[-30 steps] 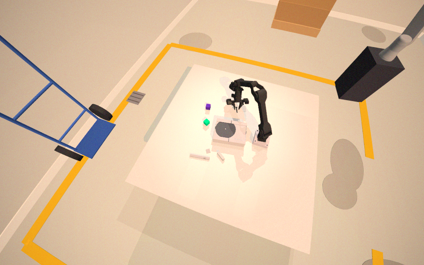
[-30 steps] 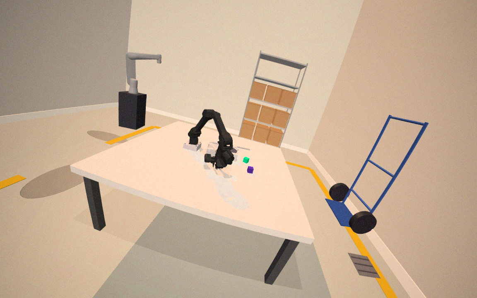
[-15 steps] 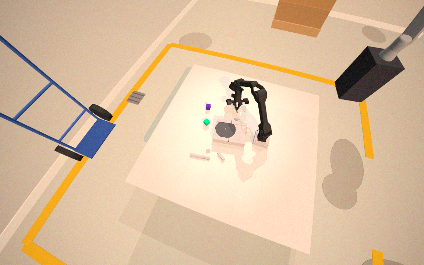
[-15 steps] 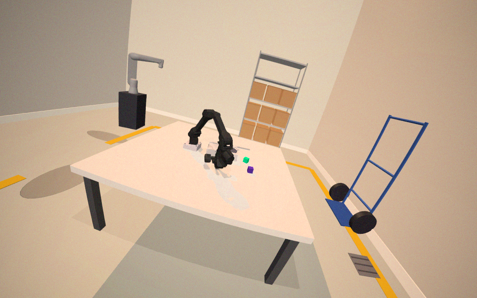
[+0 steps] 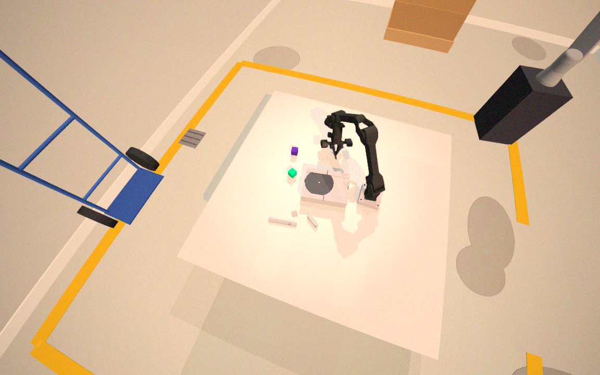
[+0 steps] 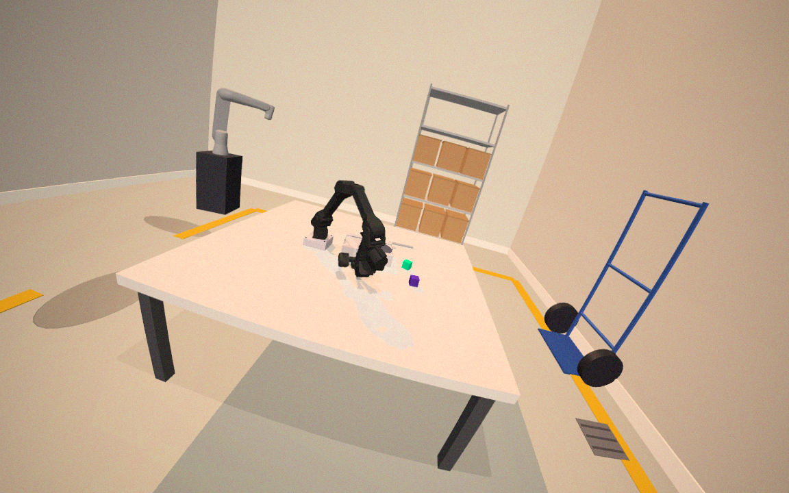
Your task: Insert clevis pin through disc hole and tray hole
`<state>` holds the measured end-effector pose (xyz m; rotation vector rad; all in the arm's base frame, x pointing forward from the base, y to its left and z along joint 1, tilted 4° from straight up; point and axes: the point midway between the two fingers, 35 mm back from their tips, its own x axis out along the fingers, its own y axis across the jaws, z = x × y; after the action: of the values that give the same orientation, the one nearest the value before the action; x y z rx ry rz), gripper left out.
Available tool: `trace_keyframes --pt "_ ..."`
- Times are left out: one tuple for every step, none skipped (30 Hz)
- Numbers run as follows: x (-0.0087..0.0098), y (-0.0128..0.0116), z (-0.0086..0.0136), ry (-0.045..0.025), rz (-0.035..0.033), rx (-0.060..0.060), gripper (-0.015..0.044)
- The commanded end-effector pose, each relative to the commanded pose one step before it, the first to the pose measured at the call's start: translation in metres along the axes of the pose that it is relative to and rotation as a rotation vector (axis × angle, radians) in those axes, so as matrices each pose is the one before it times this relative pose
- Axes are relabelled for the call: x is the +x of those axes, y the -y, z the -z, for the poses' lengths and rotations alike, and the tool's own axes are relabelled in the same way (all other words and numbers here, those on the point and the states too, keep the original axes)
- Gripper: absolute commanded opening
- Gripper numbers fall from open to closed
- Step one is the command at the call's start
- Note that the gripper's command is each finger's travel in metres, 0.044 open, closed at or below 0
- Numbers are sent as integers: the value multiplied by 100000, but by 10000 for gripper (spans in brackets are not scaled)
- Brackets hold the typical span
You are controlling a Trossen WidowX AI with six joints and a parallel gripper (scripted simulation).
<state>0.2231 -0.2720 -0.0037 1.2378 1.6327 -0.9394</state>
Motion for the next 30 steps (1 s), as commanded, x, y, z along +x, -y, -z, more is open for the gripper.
trace_keyframes --pt "-1526 -95 320 1372 -679 -13 0" --pt "-336 2 128 0 0 10 0" --pt "-325 0 120 0 -2 1 0" --pt "-337 1 128 0 -2 1 0" --pt "-326 0 120 0 -2 0 0" --pt "-333 1 126 0 -2 0 0" --pt "-327 0 121 0 -2 -1 0" --pt "-332 1 126 0 -2 -1 0" --pt "-329 0 121 0 -2 -1 0" --pt "-239 1 90 0 -1 0 0" --pt "-232 0 85 0 -1 0 0" --pt "-289 1 108 0 -1 -1 0" --pt "-273 -1 100 0 -1 -1 0" --pt "-285 1 107 0 -1 -1 0" --pt "-211 1 81 0 -1 0 0" --pt "-75 1 29 0 0 0 0" --pt "0 0 0 0 0 0 0" --pt "529 16 -115 -264 583 -1107 0" --pt "-1 -151 112 235 165 -1687 0" --pt "-1 -253 184 388 279 -2813 0" --pt "-1 -309 216 461 343 -3404 0" --pt "-1 -314 209 453 350 -3405 0" --pt "-2 -318 201 445 356 -3406 0" --pt "-2 -322 194 436 362 -3407 0" --pt "-2 -326 186 428 368 -3408 0" --pt "-2 -330 178 419 374 -3409 0" --pt "-3 -333 170 410 379 -3410 0" --pt "21 -209 193 247 817 -3173 0" --pt "20 -213 188 234 824 -3187 0" --pt "19 -217 183 220 827 -3187 0"
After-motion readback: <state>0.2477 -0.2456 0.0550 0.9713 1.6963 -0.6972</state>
